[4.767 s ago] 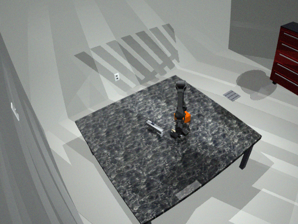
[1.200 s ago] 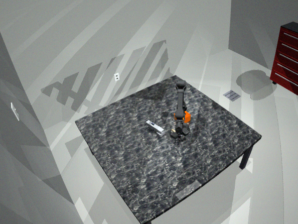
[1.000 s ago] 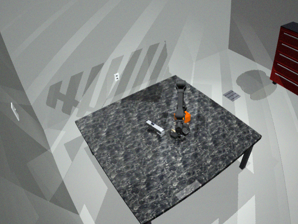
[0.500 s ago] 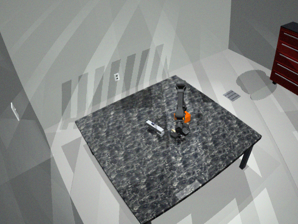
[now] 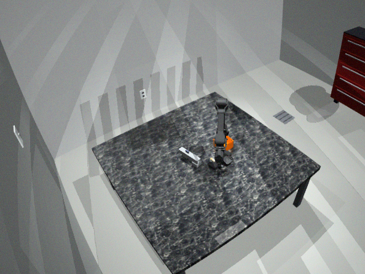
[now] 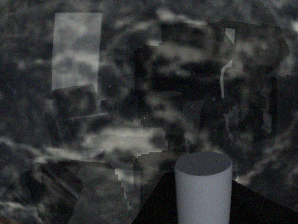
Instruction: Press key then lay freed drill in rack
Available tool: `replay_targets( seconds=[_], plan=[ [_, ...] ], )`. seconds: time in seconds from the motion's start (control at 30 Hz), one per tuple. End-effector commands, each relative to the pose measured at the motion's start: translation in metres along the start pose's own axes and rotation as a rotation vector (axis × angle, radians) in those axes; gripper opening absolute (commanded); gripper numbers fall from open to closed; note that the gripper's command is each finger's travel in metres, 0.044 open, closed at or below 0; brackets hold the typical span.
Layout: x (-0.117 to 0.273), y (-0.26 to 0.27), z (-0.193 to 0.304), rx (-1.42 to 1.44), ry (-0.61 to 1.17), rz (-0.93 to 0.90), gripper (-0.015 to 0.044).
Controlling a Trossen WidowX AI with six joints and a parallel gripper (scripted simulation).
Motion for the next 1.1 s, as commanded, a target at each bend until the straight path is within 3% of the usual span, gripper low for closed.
replay_targets(
  seconds=[0.0, 0.53, 1.07],
  plan=[
    [-0.0057, 0.0010, 0.0054, 0.002, 0.020, -0.005, 0.0000],
    [-0.0057, 0.0010, 0.0054, 0.002, 0.020, -0.005, 0.0000],
    [0.0000, 0.0000, 0.0000, 0.000, 0.000, 0.000, 0.0420]
  ],
)
Point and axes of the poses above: the point midway between the two fingers, 35 mm back from their tips, its own x axis back along the fingers, its own y axis across the jaws, z = x × y, the point moved 1 cm from there along x, back along the fingers, and after that the axes turned 12 degrees about x, right-handed, at the moved point
